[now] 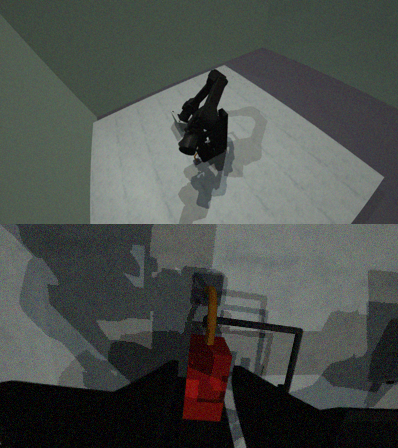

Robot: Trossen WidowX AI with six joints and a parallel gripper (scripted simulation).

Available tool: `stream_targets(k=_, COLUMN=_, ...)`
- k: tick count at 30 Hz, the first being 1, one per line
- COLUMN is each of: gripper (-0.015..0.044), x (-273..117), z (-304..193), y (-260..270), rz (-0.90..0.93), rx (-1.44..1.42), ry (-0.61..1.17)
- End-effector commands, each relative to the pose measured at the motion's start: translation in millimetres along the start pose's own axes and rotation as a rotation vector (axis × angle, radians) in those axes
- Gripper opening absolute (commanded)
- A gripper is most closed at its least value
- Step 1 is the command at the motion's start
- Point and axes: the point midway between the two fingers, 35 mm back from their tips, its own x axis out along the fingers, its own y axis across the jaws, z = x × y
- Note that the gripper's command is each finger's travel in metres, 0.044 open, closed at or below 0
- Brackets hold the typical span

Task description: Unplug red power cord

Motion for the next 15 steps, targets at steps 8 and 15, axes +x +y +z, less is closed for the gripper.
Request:
stream_targets(k=8, gripper=0.0081, x=6.6, z=-0.6, y=-0.3, rz=-0.003, rx=0.000, ry=0.001)
stream_targets(k=15, gripper=0.0035, x=6.6, z=-0.6, y=-0.3, rz=-0.003, rx=0.000, ry=0.001)
